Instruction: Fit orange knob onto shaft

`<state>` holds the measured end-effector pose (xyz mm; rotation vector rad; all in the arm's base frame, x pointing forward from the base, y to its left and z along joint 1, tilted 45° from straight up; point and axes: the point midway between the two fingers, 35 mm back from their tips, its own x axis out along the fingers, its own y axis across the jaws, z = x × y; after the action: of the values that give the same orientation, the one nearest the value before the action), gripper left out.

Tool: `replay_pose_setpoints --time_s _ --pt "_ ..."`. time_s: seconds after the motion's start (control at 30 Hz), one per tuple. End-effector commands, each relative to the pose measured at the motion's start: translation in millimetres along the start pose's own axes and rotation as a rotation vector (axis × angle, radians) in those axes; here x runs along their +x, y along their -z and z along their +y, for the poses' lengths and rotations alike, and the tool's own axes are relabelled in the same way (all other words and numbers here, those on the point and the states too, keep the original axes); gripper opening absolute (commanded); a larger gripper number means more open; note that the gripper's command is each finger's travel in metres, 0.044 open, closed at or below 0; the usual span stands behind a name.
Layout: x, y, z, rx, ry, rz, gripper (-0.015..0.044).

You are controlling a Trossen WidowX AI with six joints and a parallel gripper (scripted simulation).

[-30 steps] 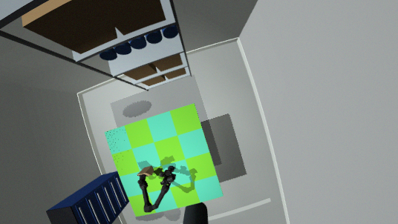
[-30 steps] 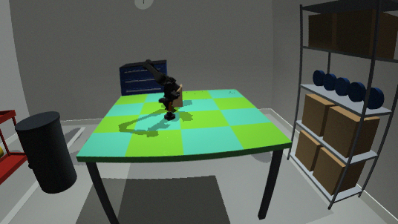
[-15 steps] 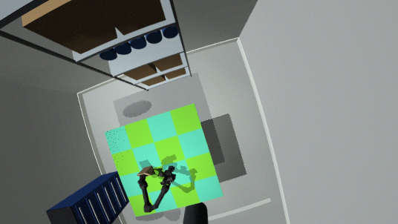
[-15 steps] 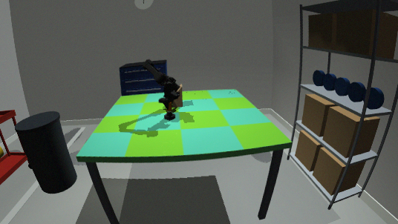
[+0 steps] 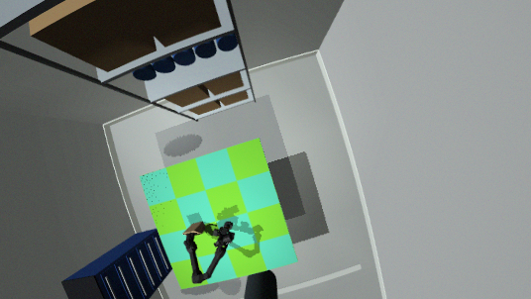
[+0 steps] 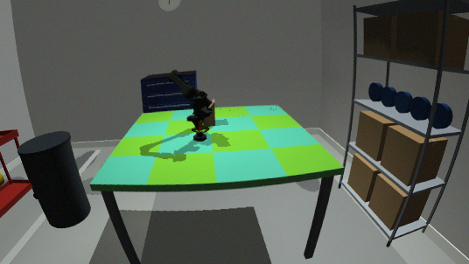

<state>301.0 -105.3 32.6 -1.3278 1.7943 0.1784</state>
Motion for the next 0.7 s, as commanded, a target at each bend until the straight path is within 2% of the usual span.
replay_pose_setpoints --time_s 0.0,0.67 --pt "0.3 0.6 -0.6 -0.002 0.002 0.002 0.0000" --pt "-3.4 -1.0 -1.5 0.050 0.002 0.002 0.0000"
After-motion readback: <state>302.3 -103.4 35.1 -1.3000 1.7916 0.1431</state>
